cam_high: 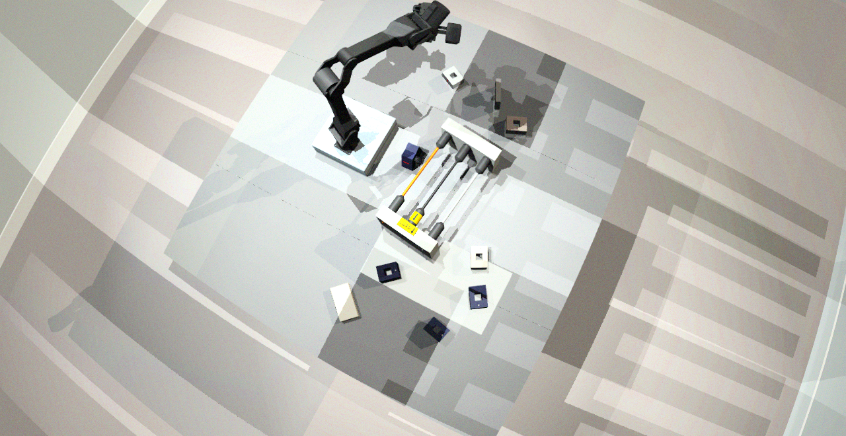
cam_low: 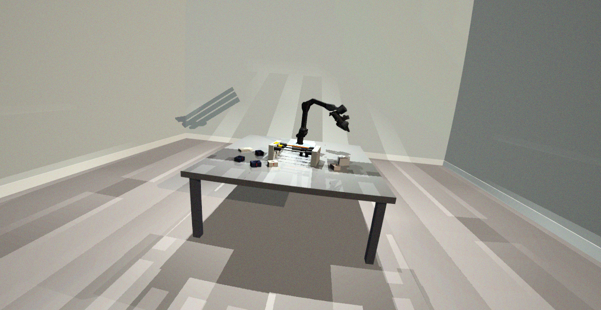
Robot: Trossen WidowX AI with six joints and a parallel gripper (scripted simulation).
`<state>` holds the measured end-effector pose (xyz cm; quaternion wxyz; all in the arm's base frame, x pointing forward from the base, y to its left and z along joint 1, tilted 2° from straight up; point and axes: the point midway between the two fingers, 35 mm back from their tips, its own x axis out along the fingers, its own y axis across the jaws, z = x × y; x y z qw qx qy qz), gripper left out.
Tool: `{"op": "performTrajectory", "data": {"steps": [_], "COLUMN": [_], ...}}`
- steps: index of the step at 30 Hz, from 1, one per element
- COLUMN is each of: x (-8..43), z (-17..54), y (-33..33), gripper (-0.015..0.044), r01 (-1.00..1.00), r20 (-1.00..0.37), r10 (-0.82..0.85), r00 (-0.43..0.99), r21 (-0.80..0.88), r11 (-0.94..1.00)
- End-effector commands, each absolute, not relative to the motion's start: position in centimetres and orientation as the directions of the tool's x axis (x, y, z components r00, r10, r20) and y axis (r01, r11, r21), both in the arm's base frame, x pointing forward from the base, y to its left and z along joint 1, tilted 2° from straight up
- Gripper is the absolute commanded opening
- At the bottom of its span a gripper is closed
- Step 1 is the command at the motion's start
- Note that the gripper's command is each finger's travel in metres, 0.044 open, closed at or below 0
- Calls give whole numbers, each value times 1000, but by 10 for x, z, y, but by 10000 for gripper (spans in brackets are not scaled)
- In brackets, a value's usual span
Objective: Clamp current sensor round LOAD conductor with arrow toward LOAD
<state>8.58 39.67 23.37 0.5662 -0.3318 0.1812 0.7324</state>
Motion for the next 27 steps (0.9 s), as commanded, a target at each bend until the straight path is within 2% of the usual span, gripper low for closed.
{"op": "performTrajectory", "data": {"steps": [1,7,14,21,27], "x": [145,232,302,329,319], "z": [245,264,287,307,322], "y": [372,312,214,101,9], "gripper": [440,440,440,440,440], "r01": [-987,-932,-701,-350,-33], "r20": [-631,-509,-336,-140,31], "r10": [774,780,627,335,34], "r00": [43,363,702,932,999], "r21": [-149,-183,-172,-105,-12], "r11": [-66,314,692,931,999]}}
